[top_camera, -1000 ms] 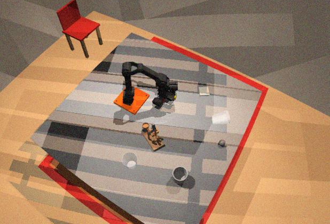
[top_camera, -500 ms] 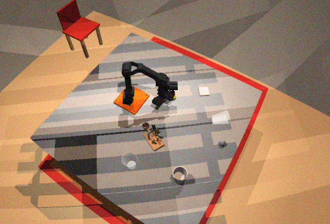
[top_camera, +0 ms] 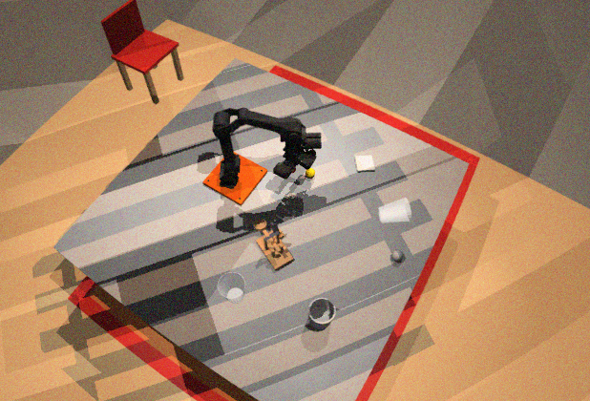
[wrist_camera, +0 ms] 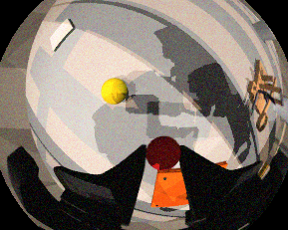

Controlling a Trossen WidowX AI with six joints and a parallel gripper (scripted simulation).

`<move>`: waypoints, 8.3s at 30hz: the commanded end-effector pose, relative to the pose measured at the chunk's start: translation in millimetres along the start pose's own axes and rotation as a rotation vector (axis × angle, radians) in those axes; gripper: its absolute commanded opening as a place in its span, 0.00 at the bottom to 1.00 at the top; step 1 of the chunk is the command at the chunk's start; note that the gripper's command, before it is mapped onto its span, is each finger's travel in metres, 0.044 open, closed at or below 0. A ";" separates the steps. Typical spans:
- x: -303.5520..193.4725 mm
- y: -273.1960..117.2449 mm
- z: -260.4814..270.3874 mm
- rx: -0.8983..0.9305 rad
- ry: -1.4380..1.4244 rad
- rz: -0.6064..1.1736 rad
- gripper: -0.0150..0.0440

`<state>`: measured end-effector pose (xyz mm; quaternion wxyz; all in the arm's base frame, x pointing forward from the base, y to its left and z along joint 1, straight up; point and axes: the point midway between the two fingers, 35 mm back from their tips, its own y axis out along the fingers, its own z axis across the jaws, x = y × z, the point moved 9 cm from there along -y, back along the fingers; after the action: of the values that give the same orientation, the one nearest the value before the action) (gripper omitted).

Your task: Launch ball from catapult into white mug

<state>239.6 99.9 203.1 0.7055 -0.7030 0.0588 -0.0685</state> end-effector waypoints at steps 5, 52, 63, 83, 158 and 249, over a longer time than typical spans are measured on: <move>-4.8 -43.2 -1.9 0.008 0.005 -0.012 0.25; 60.6 -16.7 -184.6 -0.010 0.335 0.221 0.25; 55.6 -8.8 -238.3 0.032 0.408 0.286 0.25; 49.2 12.2 -274.2 0.069 0.454 0.323 0.25; 191.9 -134.3 -354.1 -0.252 0.479 -0.800 1.00; 105.2 -19.8 -168.8 -0.451 -0.698 0.333 0.25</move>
<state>319.5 -92.5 225.9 0.5229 -0.8105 -0.0522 0.2586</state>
